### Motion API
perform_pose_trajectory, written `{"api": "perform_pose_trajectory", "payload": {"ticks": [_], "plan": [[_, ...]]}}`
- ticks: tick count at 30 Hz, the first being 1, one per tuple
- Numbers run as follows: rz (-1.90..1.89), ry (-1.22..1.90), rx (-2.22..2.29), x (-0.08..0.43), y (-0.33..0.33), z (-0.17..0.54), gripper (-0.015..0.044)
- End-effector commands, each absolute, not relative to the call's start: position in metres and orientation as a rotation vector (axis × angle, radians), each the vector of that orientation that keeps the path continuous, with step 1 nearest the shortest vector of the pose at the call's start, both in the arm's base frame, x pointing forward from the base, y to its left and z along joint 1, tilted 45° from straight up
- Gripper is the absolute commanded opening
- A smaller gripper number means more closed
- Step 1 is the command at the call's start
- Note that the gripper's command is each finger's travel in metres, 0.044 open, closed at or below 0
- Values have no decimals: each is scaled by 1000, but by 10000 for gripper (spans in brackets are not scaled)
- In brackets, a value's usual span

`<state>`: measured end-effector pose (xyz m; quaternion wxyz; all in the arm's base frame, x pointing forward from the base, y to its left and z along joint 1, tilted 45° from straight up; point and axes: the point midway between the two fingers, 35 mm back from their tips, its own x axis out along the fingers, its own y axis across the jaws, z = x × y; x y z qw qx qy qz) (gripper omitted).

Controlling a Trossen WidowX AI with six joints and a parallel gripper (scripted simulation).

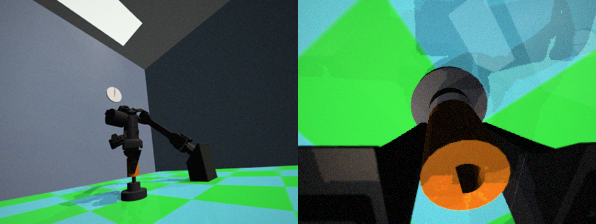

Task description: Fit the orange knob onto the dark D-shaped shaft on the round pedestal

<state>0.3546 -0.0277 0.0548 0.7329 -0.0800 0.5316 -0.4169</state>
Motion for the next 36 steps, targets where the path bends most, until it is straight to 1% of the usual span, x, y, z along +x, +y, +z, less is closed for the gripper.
{"api": "perform_pose_trajectory", "payload": {"ticks": [1, 21, 28, 36], "plan": [[-921, 1163, -173, 354, -28, 55, 0], [-921, 1163, -173, 354, -26, 57, 0], [-1030, 1064, -12, 356, -26, 58, 0], [-1036, 1058, -4, 356, -28, 55, 0]]}}
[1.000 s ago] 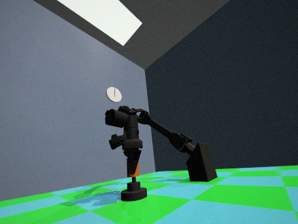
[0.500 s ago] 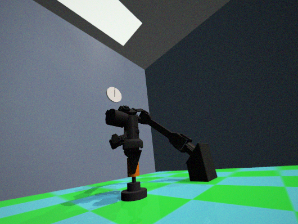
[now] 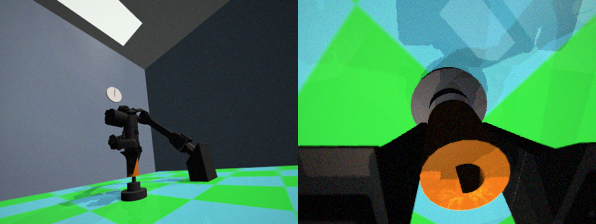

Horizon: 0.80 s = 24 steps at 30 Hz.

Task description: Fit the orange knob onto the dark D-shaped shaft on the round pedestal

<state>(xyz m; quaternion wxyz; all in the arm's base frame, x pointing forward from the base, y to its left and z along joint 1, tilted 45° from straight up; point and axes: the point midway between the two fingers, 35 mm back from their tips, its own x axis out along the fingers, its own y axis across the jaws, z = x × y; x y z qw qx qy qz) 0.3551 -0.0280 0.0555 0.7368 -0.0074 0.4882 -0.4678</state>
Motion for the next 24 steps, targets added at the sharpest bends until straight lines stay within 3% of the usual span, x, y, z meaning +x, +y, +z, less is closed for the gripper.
{"api": "perform_pose_trajectory", "payload": {"ticks": [1, 24], "plan": [[-1036, 1058, -4, 356, -29, 54, 0], [-1036, 1058, -4, 353, -29, 53, 0]]}}
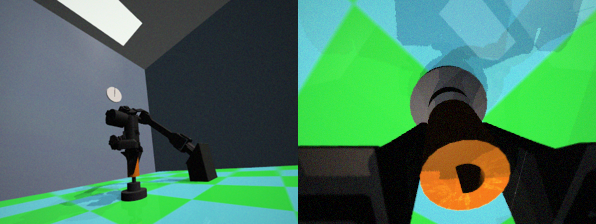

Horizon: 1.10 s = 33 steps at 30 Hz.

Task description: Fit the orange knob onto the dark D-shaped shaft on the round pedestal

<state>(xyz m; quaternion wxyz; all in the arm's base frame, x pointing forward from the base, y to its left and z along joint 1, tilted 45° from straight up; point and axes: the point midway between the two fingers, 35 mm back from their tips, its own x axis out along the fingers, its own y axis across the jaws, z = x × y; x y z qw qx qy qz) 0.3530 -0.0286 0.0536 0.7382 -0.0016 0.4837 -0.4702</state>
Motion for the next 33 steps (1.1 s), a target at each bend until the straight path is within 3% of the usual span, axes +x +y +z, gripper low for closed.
{"api": "perform_pose_trajectory", "payload": {"ticks": [1, 33], "plan": [[-1036, 1058, -4, 353, -29, 53, 0], [-1142, 946, 166, 357, -29, 54, 0]]}}
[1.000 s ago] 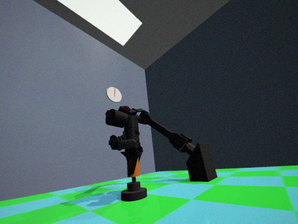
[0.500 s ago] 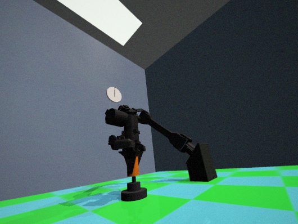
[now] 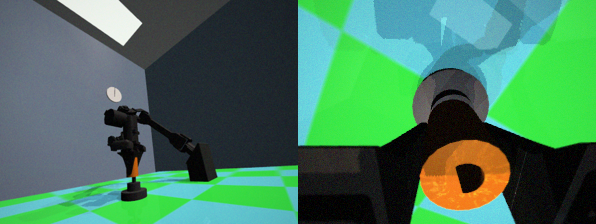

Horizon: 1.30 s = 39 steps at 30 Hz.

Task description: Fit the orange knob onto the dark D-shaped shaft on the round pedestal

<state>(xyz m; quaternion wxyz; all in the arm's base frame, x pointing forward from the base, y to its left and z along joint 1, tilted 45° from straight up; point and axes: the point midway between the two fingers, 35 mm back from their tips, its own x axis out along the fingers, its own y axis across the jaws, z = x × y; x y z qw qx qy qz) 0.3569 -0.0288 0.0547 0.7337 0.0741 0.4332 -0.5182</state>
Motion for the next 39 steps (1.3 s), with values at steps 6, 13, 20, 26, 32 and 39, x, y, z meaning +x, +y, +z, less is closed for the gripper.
{"api": "perform_pose_trajectory", "payload": {"ticks": [6, 13, 20, 26, 32, 39], "plan": [[-1142, 946, 166, 356, -29, 54, 0], [-1142, 946, 166, 353, -26, 57, 0], [-1236, 831, 327, 349, -27, 57, 0], [-1241, 825, 335, 349, -29, 56, 0], [-1241, 825, 335, 349, -29, 56, 0], [-1240, 825, 335, 351, -28, 56, 0]]}}
